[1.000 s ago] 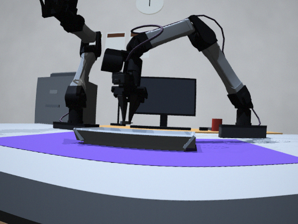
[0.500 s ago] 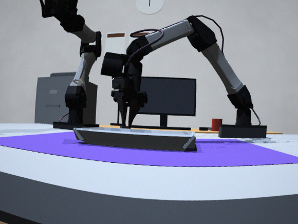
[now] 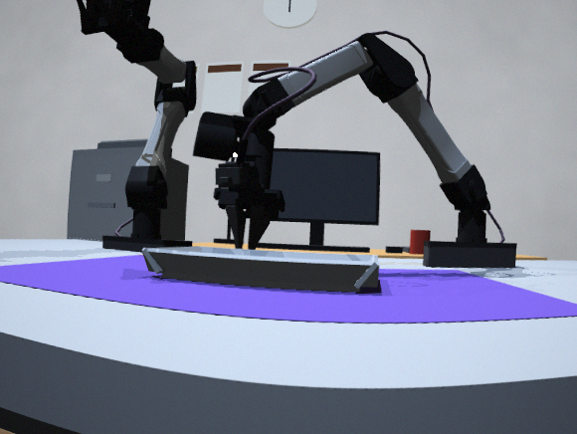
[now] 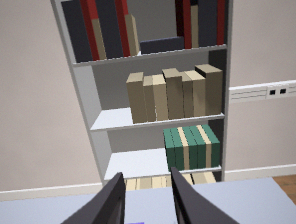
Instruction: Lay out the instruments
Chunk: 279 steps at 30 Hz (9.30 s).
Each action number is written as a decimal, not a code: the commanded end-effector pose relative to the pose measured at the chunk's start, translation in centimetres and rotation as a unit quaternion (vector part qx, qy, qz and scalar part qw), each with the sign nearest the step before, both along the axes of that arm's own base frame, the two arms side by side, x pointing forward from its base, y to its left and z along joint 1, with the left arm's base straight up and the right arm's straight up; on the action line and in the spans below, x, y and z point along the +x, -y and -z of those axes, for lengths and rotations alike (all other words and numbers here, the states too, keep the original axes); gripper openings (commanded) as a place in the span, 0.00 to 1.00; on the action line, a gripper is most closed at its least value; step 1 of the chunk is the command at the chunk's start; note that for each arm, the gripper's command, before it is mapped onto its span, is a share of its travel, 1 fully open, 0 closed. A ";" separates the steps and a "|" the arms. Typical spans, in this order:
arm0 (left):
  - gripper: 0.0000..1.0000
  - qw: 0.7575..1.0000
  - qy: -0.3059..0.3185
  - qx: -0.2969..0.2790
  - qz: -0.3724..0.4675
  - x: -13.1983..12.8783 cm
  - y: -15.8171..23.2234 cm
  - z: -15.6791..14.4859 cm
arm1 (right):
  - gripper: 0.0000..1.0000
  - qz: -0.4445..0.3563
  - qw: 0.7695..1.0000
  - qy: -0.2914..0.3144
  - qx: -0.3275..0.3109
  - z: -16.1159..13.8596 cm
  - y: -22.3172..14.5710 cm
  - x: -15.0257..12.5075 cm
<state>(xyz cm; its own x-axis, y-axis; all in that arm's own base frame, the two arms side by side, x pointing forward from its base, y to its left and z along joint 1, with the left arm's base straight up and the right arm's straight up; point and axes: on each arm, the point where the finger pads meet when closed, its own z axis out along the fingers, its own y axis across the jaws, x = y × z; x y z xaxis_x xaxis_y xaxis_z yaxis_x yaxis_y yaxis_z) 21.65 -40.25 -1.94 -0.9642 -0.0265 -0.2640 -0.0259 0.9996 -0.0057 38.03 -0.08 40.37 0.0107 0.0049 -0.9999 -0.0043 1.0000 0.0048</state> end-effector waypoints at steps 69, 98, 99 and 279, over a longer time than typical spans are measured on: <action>0.26 1.000 -0.002 -0.013 -0.007 -0.3 -0.3 -6.5 | 0.33 -0.007 0.999 0.043 0.004 -2.2 -0.2 -0.4; 0.33 0.999 0.007 -0.041 0.020 6.7 -3.0 -8.0 | 0.33 -0.007 0.999 0.043 0.004 -2.2 -0.2 -0.4; 0.33 0.999 0.003 -0.035 0.027 7.1 -3.3 -7.9 | 0.33 -0.007 0.999 0.043 0.004 -2.2 -0.2 -0.4; 0.08 0.993 -0.074 0.022 0.087 16.3 -11.0 3.2 | 0.33 -0.007 0.999 0.043 0.004 -2.2 -0.2 -0.4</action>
<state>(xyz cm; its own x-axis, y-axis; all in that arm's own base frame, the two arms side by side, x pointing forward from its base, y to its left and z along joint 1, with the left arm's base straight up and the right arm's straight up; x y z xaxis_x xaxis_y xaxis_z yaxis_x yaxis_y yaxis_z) 39.50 -30.06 -2.08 -0.9684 0.1562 -0.1944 0.1589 0.9873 0.0015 38.03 -0.08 40.38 0.0108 0.0049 -0.9999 -0.0043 1.0000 0.0048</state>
